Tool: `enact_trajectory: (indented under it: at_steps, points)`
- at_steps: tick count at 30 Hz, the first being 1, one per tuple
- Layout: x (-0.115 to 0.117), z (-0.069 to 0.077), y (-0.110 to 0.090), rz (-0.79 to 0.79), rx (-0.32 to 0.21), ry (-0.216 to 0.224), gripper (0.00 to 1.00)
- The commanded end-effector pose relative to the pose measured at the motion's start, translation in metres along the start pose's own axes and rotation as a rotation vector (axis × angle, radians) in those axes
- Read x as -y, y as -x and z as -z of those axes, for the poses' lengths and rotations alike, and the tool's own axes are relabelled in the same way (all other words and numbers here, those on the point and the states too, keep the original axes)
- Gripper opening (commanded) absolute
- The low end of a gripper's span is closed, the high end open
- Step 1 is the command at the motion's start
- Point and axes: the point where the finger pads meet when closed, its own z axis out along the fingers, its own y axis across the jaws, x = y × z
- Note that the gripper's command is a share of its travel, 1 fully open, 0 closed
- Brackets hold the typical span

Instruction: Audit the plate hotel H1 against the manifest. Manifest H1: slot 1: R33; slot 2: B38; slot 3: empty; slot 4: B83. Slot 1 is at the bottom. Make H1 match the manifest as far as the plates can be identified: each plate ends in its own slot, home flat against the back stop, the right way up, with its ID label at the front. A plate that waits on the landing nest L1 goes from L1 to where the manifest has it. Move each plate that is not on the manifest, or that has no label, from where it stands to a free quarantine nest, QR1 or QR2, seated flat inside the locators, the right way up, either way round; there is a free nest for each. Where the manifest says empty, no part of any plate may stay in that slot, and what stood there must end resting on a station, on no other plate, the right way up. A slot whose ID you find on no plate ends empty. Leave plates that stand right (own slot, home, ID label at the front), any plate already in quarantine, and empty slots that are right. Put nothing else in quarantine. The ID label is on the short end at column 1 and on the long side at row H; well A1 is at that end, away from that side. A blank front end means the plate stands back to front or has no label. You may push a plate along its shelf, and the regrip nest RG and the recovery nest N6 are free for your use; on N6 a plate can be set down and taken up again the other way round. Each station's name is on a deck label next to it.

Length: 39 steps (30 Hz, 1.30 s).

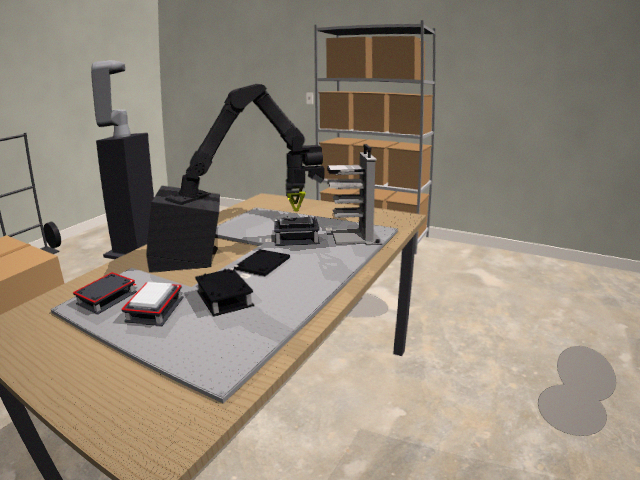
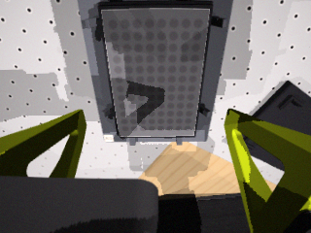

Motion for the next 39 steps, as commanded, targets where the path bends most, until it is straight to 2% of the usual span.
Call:
enact_trajectory:
  at_steps: [1, 5, 6, 10, 19, 23, 27, 39]
  points:
    - [0.005, -0.012, -0.005, -0.006, -0.015, -0.003, 1.0]
    - [0.005, -0.014, -0.004, -0.007, -0.013, -0.003, 1.0]
    - [0.003, -0.012, 0.004, -0.008, 0.007, 0.002, 1.0]
    - [0.005, -0.021, -0.006, -0.007, -0.015, -0.003, 1.0]
    - [0.006, -0.033, -0.006, -0.007, -0.015, -0.003, 1.0]
    - [0.004, -0.033, 0.0, -0.007, -0.001, 0.0, 1.0]
    - [0.004, -0.041, -0.006, -0.004, -0.015, -0.003, 1.0]
    - [0.005, -0.054, -0.007, -0.005, -0.015, -0.003, 1.0]
